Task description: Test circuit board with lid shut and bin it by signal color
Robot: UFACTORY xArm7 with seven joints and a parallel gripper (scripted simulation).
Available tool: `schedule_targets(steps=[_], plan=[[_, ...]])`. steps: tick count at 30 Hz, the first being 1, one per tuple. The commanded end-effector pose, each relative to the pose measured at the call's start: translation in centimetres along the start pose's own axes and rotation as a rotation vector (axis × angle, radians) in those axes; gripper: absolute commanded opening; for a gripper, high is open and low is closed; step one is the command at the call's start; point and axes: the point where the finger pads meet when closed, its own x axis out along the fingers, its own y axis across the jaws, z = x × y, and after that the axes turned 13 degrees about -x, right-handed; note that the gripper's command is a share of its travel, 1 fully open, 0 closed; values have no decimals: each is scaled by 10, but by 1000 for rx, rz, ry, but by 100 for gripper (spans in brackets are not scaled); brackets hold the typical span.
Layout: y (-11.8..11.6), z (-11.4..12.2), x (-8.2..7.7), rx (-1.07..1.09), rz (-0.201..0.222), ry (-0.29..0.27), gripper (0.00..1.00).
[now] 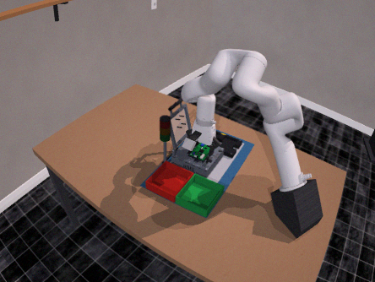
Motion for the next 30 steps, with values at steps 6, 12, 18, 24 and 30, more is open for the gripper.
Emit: schedule_targets(steps=[6, 12, 18, 24, 30], plan=[[1, 0, -11, 0, 2, 0, 100], [1, 0, -30, 0, 2, 0, 100], [1, 0, -78, 0, 2, 0, 100], [1, 0, -128, 0, 2, 0, 100], [0, 0, -181, 0, 2, 0, 100]])
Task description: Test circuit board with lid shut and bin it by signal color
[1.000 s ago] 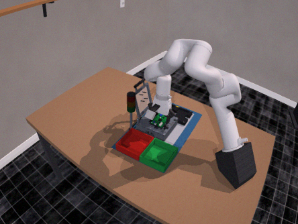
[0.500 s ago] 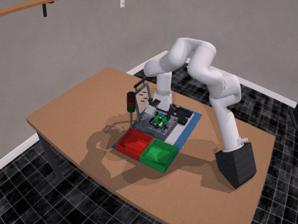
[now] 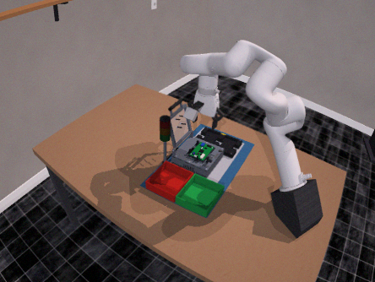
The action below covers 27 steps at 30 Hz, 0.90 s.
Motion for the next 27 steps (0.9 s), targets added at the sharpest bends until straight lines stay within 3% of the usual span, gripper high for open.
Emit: schedule_targets(steps=[1, 5, 9, 20, 21, 27], plan=[[1, 0, -43, -2, 3, 0, 100], [1, 0, -76, -2, 3, 0, 100], [0, 0, -96, -2, 3, 0, 100], [0, 0, -107, -2, 3, 0, 100], [0, 0, -107, -2, 3, 0, 51], [0, 0, -107, -2, 3, 0, 51]])
